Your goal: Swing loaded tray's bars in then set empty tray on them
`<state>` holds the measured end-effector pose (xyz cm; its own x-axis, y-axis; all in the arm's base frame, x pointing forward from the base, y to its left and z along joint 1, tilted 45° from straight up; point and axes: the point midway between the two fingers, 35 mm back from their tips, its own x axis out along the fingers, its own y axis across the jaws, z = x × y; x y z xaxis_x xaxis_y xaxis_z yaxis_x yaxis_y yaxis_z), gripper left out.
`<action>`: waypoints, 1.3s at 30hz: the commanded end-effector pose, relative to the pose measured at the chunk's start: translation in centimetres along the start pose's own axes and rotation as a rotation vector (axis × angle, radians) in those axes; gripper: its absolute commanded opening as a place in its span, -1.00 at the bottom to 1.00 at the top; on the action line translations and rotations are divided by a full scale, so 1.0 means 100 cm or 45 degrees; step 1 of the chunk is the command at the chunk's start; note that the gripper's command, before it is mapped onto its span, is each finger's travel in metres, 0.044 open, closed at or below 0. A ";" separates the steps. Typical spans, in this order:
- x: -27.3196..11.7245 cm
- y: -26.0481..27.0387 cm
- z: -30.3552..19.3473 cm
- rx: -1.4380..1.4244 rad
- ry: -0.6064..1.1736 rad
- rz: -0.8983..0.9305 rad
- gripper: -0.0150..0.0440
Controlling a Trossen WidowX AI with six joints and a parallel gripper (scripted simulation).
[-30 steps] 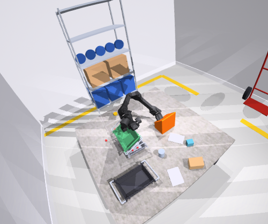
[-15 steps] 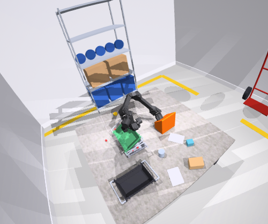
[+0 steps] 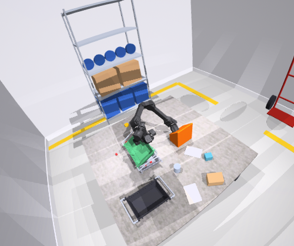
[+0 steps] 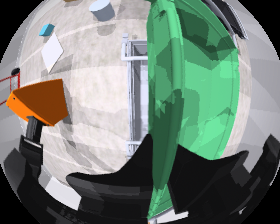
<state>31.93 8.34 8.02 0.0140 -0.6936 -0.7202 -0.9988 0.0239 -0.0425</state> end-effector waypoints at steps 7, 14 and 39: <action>-0.005 -0.003 0.000 0.010 -0.001 -0.030 -0.49; -0.005 -0.003 0.000 0.010 -0.001 -0.030 -0.49; 0.027 -0.003 0.001 0.011 -0.001 -0.031 -0.49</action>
<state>32.08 6.48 5.79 0.0116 -0.6938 -0.7201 -0.9984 0.0314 -0.0463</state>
